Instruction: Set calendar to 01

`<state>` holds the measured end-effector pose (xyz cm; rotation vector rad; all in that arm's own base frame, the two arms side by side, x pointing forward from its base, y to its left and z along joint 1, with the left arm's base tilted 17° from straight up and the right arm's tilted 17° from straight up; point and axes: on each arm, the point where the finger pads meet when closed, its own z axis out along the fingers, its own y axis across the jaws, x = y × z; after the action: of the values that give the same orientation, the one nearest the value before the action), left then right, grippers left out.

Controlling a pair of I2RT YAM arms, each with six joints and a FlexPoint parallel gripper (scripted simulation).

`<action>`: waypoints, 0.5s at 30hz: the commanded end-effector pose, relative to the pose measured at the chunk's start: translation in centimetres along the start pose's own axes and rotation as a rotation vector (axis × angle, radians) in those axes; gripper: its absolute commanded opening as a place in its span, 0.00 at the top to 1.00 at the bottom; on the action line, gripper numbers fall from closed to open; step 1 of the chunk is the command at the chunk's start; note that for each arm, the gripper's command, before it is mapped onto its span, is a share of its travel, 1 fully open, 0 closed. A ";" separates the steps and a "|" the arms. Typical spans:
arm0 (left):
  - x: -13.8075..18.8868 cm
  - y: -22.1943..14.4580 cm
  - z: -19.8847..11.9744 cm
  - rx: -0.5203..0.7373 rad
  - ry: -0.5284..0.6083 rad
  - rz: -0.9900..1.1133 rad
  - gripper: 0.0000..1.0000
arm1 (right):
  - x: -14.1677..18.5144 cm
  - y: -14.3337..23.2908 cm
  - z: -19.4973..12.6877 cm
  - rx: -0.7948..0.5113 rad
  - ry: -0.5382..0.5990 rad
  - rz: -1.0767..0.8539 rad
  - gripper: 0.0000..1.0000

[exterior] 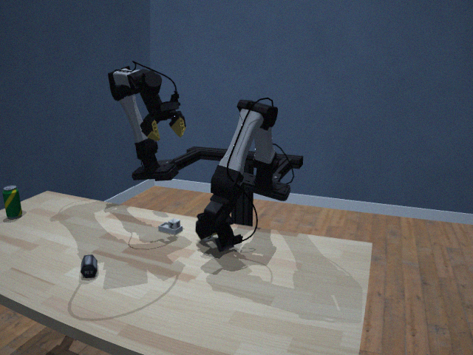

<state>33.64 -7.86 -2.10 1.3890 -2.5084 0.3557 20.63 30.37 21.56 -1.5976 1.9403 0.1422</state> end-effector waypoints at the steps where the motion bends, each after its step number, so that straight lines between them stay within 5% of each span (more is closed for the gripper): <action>1: 0.2 -1.1 -1.5 0.053 -0.025 0.014 0.73 | -0.6 0.1 -0.5 0.000 -0.024 -0.003 0.00; 4: 0.2 -0.9 -1.5 0.047 -0.021 0.012 0.81 | -0.6 0.1 -0.5 0.000 -0.024 -0.003 0.00; 15: 3.4 -0.8 -5.3 0.044 -0.014 0.014 0.81 | -0.6 0.1 -0.5 0.000 -0.024 -0.003 0.00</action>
<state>33.19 -8.25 0.26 1.3949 -2.5175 0.3664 20.63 30.37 21.56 -1.5976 1.9403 0.1422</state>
